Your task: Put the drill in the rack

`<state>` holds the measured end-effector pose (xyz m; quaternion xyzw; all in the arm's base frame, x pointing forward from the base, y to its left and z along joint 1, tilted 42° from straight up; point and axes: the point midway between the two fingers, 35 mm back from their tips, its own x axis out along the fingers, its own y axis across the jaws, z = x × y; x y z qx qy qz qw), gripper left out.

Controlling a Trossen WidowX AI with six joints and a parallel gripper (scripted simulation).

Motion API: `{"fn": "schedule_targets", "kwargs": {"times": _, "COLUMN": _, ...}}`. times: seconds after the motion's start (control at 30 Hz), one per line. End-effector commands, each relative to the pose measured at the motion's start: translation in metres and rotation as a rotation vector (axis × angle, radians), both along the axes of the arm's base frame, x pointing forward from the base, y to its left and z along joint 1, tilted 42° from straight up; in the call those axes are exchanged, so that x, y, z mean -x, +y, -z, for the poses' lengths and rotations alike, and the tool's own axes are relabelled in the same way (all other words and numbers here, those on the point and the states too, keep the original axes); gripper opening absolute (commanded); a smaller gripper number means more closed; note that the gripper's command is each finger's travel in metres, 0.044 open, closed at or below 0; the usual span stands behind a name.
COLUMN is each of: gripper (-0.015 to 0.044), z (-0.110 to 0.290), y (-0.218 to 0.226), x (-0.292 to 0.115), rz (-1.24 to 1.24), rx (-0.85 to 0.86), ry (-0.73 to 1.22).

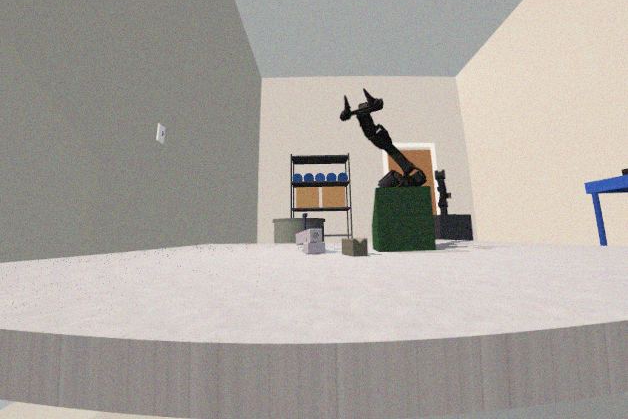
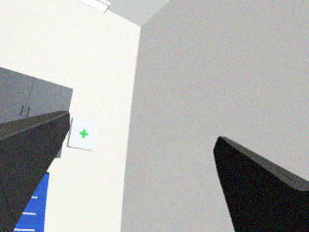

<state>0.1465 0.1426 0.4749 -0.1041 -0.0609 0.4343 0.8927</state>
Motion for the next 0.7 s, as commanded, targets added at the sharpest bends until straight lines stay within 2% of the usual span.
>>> {"fn": "schedule_targets", "kwargs": {"times": 0.0, "gripper": 0.0374, "z": 0.000, "y": 0.000, "x": 0.000, "rz": 0.000, "rx": 0.000, "ry": 0.000}}
{"fn": "schedule_targets", "kwargs": {"times": 0.3, "gripper": 0.0137, "z": 0.004, "y": 0.002, "x": -0.006, "rz": 0.009, "rx": 0.014, "ry": -0.001}}
{"fn": "schedule_targets", "kwargs": {"times": 0.37, "gripper": 0.0085, "z": 0.017, "y": 0.006, "x": -0.023, "rz": 0.042, "rx": 0.053, "ry": 0.010}}
{"fn": "schedule_targets", "kwargs": {"times": 0.47, "gripper": 0.0006, "z": 0.045, "y": 0.005, "x": -0.062, "rz": 0.145, "rx": 0.099, "ry": 0.140}}
{"fn": "schedule_targets", "kwargs": {"times": 0.67, "gripper": 0.0000, "z": 0.119, "y": -0.007, "x": -0.128, "rz": 0.330, "rx": 0.197, "ry": 0.415}}
